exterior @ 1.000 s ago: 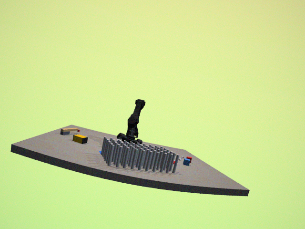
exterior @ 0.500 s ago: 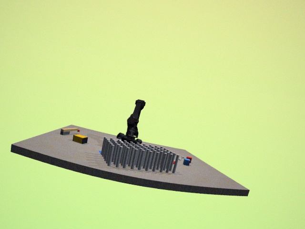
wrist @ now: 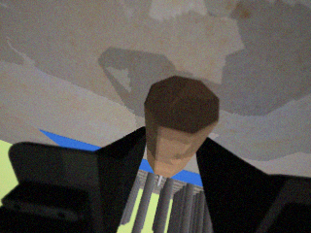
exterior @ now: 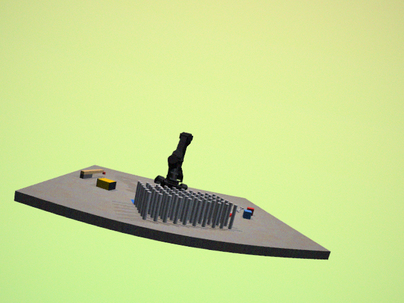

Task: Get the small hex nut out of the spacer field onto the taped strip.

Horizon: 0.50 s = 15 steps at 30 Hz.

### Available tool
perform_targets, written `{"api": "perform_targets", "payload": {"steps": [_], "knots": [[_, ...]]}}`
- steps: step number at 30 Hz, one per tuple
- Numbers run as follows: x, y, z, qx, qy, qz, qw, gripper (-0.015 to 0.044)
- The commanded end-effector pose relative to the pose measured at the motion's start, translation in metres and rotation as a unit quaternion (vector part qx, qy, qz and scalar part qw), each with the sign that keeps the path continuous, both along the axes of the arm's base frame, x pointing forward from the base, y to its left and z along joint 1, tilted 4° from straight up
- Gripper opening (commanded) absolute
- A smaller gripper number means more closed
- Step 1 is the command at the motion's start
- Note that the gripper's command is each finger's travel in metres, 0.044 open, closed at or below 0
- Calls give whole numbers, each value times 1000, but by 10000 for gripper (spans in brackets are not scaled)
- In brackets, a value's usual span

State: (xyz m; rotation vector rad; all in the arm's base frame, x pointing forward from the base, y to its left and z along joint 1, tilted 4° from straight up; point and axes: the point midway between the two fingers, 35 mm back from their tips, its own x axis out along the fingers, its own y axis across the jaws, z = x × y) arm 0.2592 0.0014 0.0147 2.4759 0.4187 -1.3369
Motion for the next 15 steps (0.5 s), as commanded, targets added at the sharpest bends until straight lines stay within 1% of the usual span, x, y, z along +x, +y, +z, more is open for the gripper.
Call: {"api": "perform_targets", "payload": {"steps": [1,15], "knots": [[-4,0,-1,1,0,3,1000,0],[-2,0,7,1,0,3,1000,0]]}}
